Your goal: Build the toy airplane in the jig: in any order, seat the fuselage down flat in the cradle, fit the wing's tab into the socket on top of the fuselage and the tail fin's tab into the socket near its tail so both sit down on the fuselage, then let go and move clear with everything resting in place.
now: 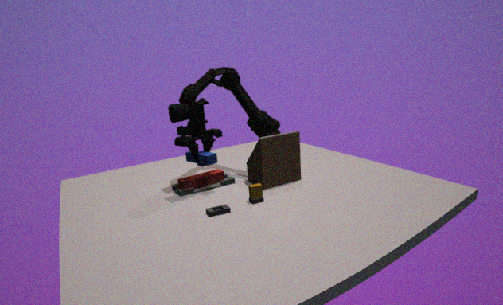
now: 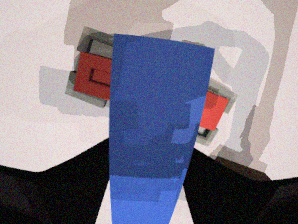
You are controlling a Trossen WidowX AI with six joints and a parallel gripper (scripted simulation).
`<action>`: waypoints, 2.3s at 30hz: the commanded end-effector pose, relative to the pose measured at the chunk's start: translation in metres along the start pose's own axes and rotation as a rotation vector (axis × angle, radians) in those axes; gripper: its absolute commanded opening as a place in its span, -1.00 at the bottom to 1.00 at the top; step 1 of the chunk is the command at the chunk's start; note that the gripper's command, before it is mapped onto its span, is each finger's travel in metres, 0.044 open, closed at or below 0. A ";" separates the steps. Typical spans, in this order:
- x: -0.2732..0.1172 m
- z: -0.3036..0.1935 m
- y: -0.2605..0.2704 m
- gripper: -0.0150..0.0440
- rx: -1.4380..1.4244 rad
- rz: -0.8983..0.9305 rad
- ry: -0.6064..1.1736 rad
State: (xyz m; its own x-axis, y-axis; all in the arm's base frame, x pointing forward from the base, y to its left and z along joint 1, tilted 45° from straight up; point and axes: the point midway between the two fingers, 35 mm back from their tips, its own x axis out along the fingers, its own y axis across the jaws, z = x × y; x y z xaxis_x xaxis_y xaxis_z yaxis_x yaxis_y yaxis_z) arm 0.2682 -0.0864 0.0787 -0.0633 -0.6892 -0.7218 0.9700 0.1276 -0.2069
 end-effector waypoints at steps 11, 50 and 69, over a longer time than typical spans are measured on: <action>0.009 0.018 -0.032 -0.49 0.195 -0.005 -0.019; 0.037 0.019 -0.031 0.17 0.195 -0.004 -0.019; 0.047 0.020 -0.032 -0.21 0.202 -0.005 -0.018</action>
State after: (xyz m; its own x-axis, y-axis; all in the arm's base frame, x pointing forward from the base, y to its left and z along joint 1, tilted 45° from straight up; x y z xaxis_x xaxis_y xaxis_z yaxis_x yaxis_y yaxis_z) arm 0.2386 -0.1369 0.0642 -0.0653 -0.7023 -0.7089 0.9972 -0.0191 -0.0730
